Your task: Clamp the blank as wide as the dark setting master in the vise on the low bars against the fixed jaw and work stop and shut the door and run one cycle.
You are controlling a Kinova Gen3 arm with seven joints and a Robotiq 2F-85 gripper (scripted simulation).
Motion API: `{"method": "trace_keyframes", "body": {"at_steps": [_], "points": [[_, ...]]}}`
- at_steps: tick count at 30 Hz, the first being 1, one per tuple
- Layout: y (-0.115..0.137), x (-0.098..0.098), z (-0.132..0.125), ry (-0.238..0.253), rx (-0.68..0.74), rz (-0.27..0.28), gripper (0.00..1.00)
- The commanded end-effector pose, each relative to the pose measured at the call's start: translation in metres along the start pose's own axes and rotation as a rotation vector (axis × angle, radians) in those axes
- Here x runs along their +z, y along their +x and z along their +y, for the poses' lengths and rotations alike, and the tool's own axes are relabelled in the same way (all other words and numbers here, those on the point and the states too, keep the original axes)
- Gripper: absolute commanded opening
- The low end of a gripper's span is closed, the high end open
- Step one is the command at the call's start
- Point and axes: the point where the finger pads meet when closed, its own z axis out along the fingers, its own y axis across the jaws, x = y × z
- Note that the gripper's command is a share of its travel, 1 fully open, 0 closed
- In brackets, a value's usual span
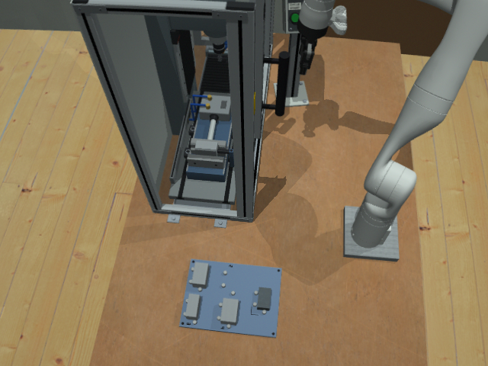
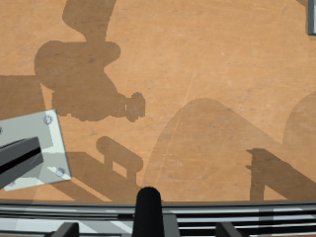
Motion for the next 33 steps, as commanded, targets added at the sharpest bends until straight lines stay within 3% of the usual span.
{"method": "trace_keyframes", "body": {"at_steps": [1, 6, 33], "points": [[0.0, 0.0, 0.0, 0.001, 0.0, 0.0, 0.8], [-0.03, 0.003, 0.0, 0.001, 0.0, -0.001, 0.8], [-0.047, 0.004, 0.0, 0.001, 0.0, -0.001, 0.8]]}}
